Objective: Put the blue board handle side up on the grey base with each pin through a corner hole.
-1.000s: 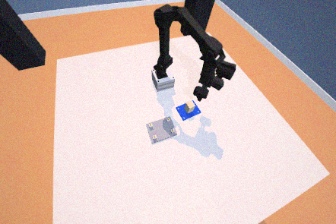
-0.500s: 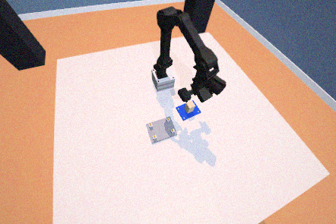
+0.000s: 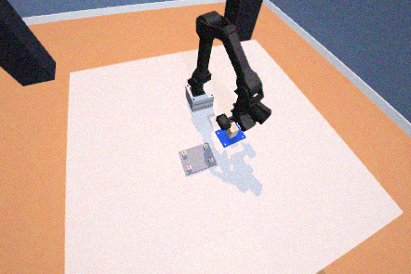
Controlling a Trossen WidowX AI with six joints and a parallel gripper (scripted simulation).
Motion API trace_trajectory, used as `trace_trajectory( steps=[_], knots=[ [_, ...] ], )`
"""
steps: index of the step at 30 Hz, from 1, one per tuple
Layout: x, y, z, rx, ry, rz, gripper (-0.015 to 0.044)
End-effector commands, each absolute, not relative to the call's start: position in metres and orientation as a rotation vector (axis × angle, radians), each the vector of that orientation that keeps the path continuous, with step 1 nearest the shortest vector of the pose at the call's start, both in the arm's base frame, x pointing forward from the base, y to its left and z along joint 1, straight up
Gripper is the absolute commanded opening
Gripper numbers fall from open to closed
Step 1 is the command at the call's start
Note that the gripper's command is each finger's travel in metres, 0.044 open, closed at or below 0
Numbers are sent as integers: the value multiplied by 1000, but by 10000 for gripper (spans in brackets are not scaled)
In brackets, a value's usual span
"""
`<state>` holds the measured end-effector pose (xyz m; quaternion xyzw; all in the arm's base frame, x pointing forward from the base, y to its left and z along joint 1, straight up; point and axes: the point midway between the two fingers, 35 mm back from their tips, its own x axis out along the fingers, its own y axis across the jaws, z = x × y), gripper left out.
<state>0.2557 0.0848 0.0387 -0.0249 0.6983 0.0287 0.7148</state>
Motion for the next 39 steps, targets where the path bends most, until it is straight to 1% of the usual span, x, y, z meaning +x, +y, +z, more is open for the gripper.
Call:
trace_trajectory(
  steps=[1,39],
  knots=[
    [256,86,34,-49,1551,62,440],
    [256,86,-26,-51,1550,63,440]
  ],
)
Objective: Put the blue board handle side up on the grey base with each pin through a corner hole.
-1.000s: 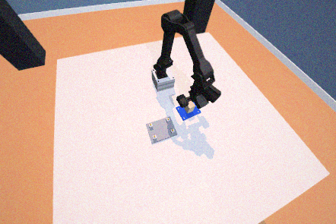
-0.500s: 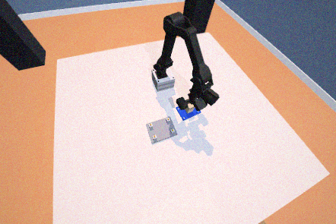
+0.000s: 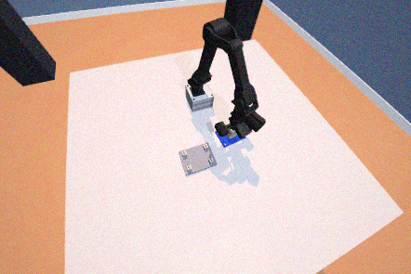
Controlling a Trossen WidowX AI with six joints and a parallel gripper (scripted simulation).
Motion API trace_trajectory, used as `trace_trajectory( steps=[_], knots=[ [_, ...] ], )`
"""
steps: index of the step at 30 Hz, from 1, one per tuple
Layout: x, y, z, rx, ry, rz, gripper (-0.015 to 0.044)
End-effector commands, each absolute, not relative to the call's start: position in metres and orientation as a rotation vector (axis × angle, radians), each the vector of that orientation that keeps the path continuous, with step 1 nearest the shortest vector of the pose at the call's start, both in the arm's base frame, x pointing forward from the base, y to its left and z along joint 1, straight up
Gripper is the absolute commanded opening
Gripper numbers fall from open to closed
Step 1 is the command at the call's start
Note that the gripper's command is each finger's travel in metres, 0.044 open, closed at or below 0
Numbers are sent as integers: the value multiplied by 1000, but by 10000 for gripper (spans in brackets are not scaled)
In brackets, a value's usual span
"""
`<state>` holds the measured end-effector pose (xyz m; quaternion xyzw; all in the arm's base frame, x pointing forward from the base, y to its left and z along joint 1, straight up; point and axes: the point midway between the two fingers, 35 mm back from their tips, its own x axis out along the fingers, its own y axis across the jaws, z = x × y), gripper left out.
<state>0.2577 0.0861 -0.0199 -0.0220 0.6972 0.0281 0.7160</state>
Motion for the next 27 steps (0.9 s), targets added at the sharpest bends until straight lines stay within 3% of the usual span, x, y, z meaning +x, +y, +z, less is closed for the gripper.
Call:
trace_trajectory(
  steps=[1,3,13,20,25,27],
  knots=[
    [256,86,-27,-51,1550,63,440],
    [256,86,-28,-51,1550,63,440],
    [256,86,-28,-51,1550,63,178],
    [256,86,-28,-51,1550,63,131],
    [257,86,-22,-51,1550,63,0],
    [257,86,-17,-51,1550,63,0]
  ],
)
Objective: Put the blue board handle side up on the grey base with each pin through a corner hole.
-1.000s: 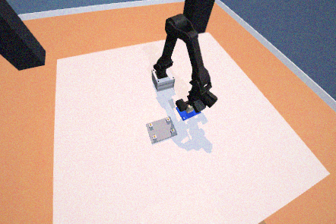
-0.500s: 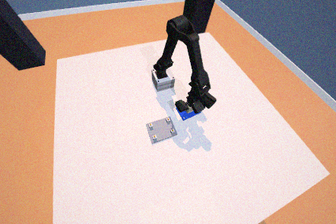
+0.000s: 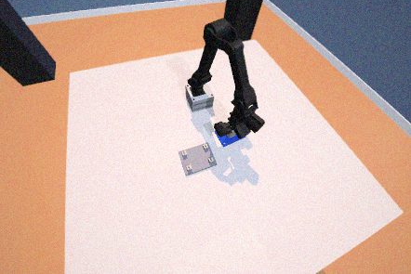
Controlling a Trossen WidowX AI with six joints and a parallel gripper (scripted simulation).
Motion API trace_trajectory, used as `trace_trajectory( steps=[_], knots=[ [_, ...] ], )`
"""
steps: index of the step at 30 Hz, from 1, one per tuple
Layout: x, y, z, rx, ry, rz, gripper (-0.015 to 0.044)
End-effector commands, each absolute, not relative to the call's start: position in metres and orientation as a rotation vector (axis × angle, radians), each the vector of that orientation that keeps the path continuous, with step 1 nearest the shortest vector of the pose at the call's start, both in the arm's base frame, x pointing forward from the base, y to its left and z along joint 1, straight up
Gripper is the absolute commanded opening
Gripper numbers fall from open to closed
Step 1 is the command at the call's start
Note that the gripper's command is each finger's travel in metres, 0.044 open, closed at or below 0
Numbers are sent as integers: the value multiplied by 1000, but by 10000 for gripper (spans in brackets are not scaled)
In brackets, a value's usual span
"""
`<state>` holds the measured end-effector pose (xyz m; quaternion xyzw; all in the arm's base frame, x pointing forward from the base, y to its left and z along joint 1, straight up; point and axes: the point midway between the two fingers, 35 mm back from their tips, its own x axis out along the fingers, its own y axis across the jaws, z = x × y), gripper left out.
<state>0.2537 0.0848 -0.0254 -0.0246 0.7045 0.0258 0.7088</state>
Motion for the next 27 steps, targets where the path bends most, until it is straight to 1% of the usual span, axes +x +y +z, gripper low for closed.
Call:
trace_trajectory(
  steps=[1,27],
  knots=[
    [258,86,-15,-51,1550,63,0],
    [256,85,50,-52,1549,64,0]
  ],
)
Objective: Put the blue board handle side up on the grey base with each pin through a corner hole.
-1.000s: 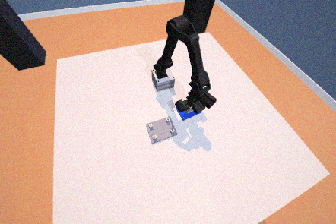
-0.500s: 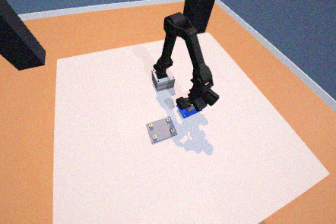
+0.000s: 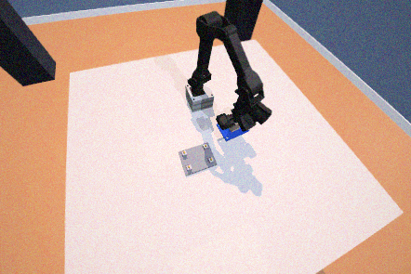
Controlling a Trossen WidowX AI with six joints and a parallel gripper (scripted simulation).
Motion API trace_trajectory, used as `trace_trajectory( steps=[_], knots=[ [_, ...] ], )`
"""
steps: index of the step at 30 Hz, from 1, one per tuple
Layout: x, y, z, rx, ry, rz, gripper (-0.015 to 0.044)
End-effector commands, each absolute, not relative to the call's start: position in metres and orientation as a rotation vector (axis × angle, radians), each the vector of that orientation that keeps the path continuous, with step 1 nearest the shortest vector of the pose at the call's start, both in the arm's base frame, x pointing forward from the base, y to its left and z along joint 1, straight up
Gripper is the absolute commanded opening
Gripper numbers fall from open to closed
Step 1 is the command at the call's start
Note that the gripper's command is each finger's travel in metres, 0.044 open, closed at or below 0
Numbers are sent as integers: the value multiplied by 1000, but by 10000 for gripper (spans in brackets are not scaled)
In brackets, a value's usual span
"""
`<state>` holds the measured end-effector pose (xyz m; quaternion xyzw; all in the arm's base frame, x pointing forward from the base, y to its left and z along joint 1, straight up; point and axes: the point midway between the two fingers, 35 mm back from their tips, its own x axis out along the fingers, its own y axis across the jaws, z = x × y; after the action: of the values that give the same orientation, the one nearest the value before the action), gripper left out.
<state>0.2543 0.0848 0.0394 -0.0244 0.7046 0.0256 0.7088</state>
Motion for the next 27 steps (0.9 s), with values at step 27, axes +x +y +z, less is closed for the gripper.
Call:
trace_trajectory(
  steps=[27],
  knots=[
    [281,43,58,-31,1543,31,0]
  ],
)
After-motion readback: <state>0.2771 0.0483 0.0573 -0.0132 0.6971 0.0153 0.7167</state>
